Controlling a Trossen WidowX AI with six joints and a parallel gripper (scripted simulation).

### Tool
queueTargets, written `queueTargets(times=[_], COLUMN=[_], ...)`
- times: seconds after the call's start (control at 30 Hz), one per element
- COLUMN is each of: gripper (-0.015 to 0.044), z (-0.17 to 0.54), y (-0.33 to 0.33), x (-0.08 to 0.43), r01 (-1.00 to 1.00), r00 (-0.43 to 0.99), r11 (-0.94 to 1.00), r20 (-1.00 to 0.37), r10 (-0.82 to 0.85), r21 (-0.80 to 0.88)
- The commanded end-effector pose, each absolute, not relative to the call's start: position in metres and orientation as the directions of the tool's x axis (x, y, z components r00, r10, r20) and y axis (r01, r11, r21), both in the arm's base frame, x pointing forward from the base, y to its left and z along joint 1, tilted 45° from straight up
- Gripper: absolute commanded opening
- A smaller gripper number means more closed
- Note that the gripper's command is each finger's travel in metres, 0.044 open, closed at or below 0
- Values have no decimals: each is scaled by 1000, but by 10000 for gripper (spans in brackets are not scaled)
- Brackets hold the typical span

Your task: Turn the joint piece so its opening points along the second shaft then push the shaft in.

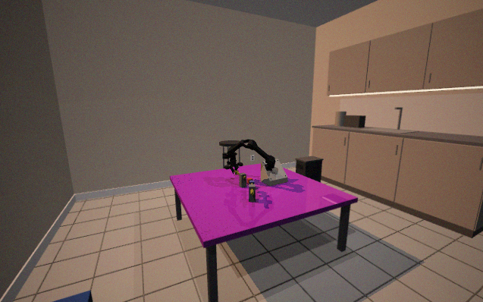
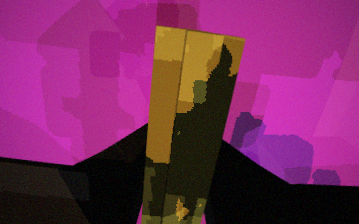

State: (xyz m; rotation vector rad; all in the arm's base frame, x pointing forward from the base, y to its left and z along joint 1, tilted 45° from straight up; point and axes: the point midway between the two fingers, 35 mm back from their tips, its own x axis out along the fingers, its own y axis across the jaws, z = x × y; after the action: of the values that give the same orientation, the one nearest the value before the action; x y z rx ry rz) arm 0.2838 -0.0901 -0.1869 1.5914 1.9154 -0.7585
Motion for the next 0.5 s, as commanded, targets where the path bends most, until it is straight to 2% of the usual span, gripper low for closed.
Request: queueTargets(times=[0.0, 0.27, 0.47], gripper=[67, 67, 27], z=[-188, -190, -190], y=[-89, -91, -93], x=[284, 284, 284], r01=[989, 996, 994], r00=[-139, -81, -98], r11=[127, 86, 100], r20=[-710, -713, -713], r10=[691, 696, 694], r21=[-70, -28, -38])
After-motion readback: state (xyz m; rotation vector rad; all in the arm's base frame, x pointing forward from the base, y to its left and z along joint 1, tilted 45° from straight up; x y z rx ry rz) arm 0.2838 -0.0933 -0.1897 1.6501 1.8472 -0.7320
